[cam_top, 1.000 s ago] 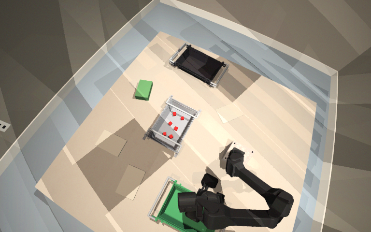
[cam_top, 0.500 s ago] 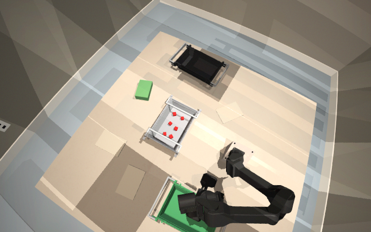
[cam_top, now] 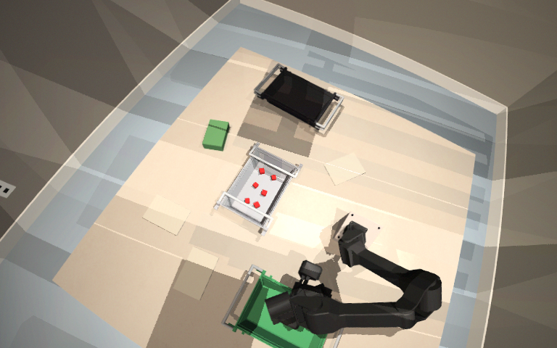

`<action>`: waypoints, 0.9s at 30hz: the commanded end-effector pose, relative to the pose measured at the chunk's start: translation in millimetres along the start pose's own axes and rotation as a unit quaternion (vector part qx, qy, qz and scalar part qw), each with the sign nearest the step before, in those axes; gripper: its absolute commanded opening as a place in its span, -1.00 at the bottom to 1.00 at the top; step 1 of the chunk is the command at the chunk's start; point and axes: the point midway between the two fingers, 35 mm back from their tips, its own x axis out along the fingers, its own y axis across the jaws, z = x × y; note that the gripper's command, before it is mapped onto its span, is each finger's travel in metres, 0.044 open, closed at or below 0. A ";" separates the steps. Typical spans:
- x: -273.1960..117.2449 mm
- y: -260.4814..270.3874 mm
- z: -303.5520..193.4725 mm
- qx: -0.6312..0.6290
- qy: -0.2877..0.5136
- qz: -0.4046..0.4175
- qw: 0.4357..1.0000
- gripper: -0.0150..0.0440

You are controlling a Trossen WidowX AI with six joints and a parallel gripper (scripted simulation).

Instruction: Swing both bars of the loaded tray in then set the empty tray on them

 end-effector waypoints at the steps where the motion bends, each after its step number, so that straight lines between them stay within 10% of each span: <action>1: 12.1 1.5 0.6 0.003 0.000 0.001 1.000 1.00; 21: 38.5 -1.4 6.3 0.007 0.000 -0.008 1.000 1.00; 27: 38.5 -1.4 6.3 0.007 0.000 -0.008 1.000 0.70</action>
